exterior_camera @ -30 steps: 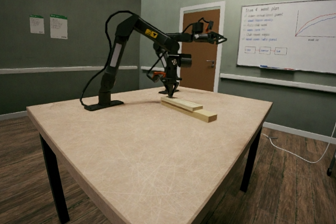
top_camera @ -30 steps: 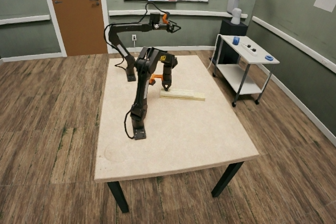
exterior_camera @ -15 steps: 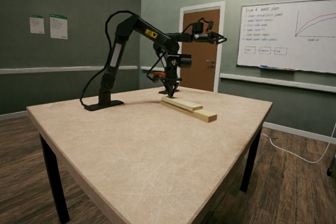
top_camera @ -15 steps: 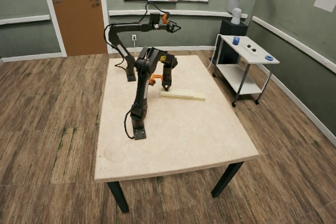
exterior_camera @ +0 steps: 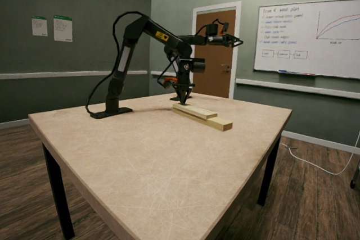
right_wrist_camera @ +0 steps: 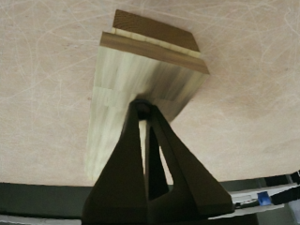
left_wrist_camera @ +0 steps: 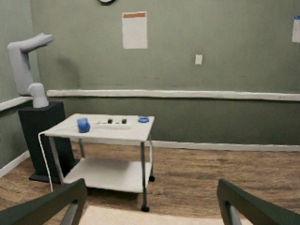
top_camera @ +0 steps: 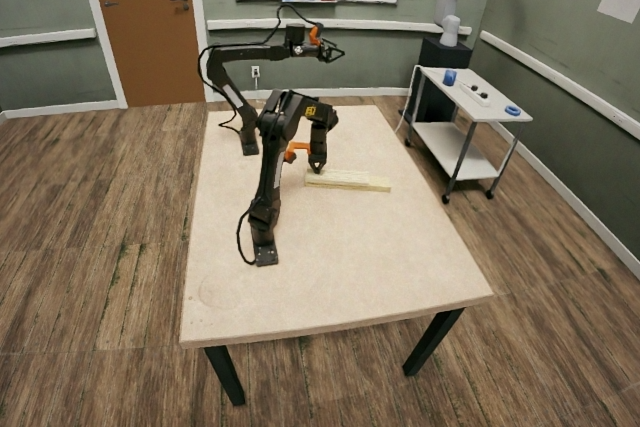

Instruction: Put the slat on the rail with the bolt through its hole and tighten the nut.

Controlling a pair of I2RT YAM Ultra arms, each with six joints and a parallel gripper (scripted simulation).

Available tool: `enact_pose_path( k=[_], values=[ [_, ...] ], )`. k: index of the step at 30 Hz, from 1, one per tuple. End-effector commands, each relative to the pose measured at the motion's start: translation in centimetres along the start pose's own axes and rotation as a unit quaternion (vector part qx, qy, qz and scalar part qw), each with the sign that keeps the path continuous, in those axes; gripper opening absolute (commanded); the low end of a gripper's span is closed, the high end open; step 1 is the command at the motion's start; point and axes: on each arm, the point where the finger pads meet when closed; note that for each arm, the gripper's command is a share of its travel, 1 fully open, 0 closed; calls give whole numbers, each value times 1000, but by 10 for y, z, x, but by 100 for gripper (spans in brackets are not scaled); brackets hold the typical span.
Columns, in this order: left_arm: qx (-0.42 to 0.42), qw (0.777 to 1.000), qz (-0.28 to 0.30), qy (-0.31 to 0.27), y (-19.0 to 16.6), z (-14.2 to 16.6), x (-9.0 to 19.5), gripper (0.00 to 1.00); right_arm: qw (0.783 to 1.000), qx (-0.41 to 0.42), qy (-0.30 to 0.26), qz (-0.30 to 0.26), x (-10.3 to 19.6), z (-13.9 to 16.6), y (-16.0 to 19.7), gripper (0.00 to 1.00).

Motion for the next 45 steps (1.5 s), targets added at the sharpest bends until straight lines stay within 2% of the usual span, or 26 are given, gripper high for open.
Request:
enact_pose_path(
  k=[1, 34, 45],
  values=[
    [-1, 1000, -1, -19, 2, -12, 4, 100, 1000, 1, -4, 2, -7, -4, 1, 12],
    [-1, 1000, -1, -19, 2, -12, 4, 100, 1000, 1, -4, 1, -1, -3, 1, 12],
    [-1, 1000, -1, -19, 2, -12, 4, 100, 997, -77, -3, 2, 0, -3, 1, 12]
  ],
)
Point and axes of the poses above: on each arm, the point where the finger pads meet when closed, its own x axis back along the fingers, its own y axis across the jaws, z = x × y, and after that the axes turned 5 degrees about -x, right-handed
